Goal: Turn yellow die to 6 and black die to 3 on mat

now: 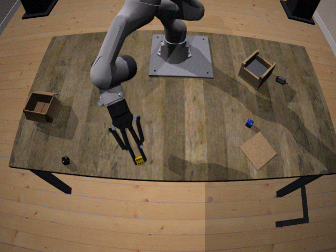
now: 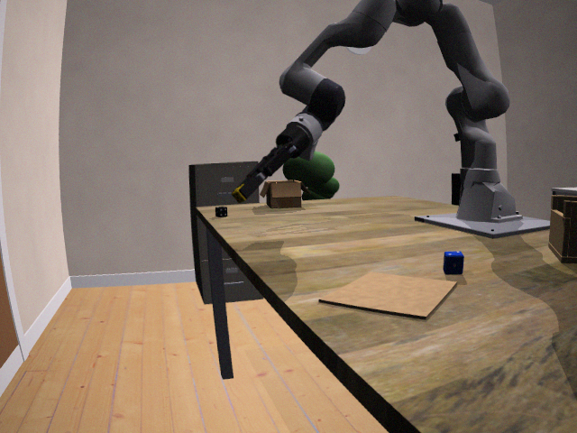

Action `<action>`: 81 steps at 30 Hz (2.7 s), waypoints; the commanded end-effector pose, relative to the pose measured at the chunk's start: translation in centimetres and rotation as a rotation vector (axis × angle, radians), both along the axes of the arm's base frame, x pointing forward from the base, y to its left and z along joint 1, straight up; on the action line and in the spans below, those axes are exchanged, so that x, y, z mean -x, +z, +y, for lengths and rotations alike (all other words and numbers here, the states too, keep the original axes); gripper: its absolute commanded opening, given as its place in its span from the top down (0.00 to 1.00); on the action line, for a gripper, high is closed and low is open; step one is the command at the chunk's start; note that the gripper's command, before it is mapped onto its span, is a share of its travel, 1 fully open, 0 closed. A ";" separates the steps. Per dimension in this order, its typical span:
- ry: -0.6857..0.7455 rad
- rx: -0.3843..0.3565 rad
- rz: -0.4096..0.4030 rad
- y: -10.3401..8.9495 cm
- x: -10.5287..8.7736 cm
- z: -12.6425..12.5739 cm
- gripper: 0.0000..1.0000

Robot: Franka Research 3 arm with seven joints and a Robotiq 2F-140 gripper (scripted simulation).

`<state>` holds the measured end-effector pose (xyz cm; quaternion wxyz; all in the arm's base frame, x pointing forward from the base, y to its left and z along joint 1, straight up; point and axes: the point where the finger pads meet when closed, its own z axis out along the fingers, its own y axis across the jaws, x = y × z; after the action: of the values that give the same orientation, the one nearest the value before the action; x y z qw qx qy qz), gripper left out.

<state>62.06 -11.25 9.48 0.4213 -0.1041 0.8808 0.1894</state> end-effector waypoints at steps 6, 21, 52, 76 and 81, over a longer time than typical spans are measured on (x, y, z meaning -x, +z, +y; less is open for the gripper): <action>-0.032 0.146 -0.172 0.2 0.5 -2.4 0.76; -0.091 0.190 -0.209 -0.1 1.3 -3.9 0.76; -0.091 0.190 -0.209 -6.7 1.3 -3.9 0.76; -0.091 0.190 -0.209 -6.8 1.3 -3.9 0.76; -0.091 0.190 -0.209 -6.8 1.3 -3.9 0.76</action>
<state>60.59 -14.89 2.61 0.5047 -0.1230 0.8511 0.0763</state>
